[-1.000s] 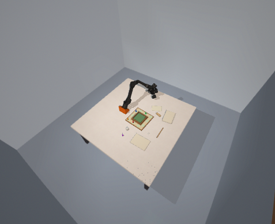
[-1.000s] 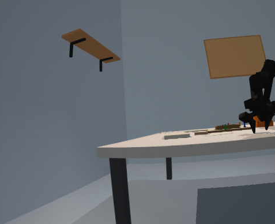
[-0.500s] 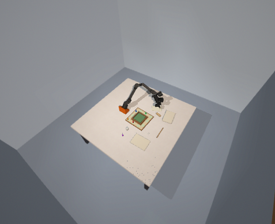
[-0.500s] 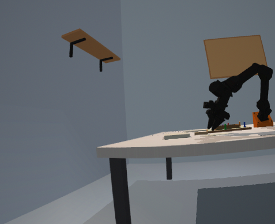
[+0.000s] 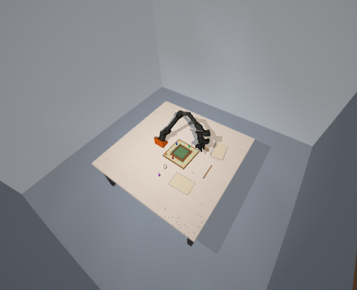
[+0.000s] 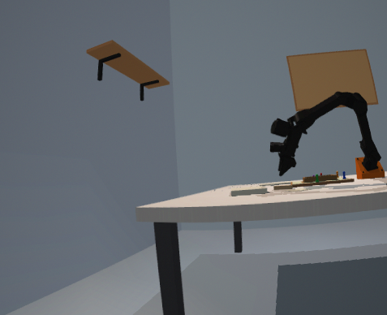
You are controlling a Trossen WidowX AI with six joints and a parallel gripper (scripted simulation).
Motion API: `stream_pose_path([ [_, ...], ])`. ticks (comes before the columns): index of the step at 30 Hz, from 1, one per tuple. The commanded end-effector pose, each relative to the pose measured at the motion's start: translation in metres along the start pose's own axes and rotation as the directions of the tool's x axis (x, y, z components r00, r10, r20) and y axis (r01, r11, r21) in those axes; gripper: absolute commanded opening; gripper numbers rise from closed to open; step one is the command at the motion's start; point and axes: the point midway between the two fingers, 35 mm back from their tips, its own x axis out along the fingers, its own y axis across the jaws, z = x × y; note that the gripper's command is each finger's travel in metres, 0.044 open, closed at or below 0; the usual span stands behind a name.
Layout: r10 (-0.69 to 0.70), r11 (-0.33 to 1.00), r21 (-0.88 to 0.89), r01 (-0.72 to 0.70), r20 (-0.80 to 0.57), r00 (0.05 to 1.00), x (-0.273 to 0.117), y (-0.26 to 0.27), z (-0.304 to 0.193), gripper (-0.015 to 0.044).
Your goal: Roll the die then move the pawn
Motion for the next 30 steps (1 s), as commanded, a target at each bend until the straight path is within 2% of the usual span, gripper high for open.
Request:
stream_pose_path([
  [1,-0.067,0.998,0.004,0.068,-0.087,0.994,0.013,-0.067,-0.016,0.0275],
  [4,-0.081,0.997,0.007,0.083,-0.135,0.988,0.018,-0.096,-0.026,0.0275],
  [9,-0.099,0.988,0.092,0.123,-0.237,0.966,0.020,-0.174,-0.060,0.0275],
  [14,-0.059,0.985,0.133,0.108,-0.325,0.944,0.019,-0.228,-0.097,0.0275],
  [20,0.088,0.982,0.190,-0.007,-0.423,0.902,0.013,-0.294,-0.168,0.0275],
  [26,0.307,0.938,0.282,-0.200,-0.413,0.858,0.002,-0.336,-0.250,0.0275],
  [30,0.335,0.929,0.293,-0.228,-0.402,0.852,0.001,-0.339,-0.260,0.0275],
])
